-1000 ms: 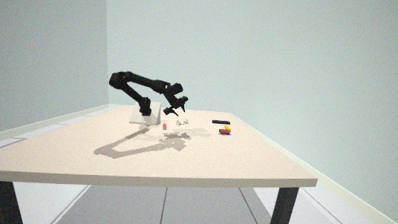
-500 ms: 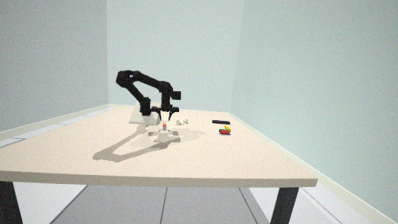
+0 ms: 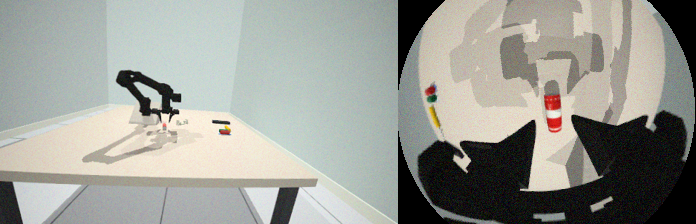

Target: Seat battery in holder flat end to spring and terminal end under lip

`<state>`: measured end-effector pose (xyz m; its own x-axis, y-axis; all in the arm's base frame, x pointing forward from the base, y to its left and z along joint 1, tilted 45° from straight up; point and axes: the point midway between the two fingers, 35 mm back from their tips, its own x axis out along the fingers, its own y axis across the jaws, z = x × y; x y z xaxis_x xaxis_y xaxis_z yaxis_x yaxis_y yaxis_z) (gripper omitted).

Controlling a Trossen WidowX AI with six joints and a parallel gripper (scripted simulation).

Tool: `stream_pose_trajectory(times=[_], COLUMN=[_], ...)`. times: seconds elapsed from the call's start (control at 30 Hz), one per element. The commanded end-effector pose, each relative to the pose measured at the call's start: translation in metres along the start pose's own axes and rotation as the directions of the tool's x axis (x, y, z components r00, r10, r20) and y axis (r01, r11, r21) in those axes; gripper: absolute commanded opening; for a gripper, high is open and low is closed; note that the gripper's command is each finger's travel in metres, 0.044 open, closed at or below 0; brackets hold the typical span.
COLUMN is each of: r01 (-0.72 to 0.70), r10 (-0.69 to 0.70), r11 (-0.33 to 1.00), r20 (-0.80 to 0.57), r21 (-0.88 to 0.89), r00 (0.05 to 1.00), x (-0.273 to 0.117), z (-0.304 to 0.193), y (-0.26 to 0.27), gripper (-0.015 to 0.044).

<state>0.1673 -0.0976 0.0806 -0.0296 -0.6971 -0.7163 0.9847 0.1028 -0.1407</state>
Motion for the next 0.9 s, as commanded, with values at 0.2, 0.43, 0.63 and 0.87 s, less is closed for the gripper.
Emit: stream_pose_trajectory(times=[0.2,0.43,0.63,0.87], r01=[0.004,0.005,0.006,0.006], r10=[-0.004,-0.005,-0.006,-0.006], r11=[1.0,1.0,1.0,1.0], r20=[0.004,0.007,0.009,0.009], r21=[-0.01,-0.01,-0.01,-0.01], r00=[1.0,1.0,1.0,1.0], x=[0.017,0.028,0.034,0.034], z=[0.0,0.0,0.001,0.001], y=[-0.002,-0.003,-0.003,-0.003], gripper=[0.0249,0.0249,0.0223,0.0118])
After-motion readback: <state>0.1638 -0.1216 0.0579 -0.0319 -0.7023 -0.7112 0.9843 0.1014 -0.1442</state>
